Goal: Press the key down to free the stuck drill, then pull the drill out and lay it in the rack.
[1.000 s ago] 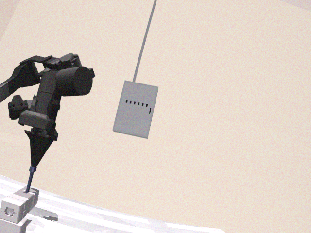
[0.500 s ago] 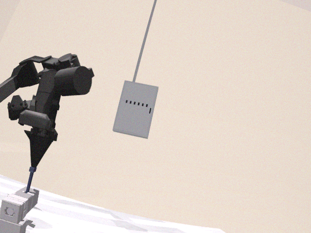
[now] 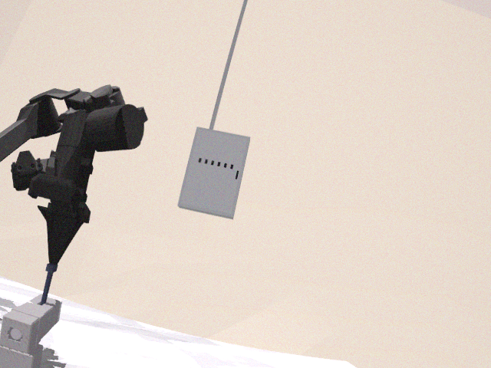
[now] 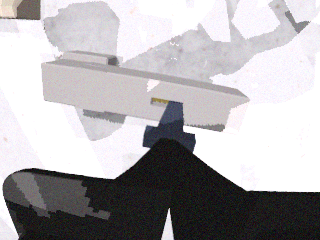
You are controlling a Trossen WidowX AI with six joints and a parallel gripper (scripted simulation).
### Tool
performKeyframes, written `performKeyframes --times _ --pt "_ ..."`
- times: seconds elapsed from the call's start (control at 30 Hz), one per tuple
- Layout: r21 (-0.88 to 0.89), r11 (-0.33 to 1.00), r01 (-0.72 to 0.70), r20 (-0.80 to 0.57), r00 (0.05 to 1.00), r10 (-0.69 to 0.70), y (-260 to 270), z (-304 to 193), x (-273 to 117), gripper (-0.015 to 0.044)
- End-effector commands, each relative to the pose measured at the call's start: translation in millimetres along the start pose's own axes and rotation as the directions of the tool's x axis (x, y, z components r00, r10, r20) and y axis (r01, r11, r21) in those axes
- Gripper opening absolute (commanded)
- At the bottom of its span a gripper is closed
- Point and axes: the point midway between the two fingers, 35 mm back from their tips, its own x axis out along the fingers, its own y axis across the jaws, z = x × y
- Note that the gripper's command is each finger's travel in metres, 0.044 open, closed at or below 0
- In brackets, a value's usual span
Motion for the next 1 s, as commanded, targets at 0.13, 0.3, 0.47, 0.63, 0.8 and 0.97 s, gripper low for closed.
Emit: performKeyframes --times 0.13,0.3,0.47,0.63,0.8,0.97 --pt "0.003 1.0 0.03 0.049 0.998 -0.03 -4.8 6.9 21.7 0.0" --pt "0.003 1.0 0.03 0.049 0.998 -0.03 -5.3 6.9 23.5 0.0" --pt "0.003 1.0 0.03 0.049 0.998 -0.03 -5.9 6.8 25.7 0.0" --pt "0.003 1.0 0.03 0.049 0.998 -0.03 -6.4 6.6 27.9 0.0" --pt "0.003 1.0 0.03 0.049 0.998 -0.03 -6.9 6.3 29.7 0.0" --pt "0.002 1.0 0.03 0.049 0.998 -0.03 -7.6 5.8 32.0 0.0"
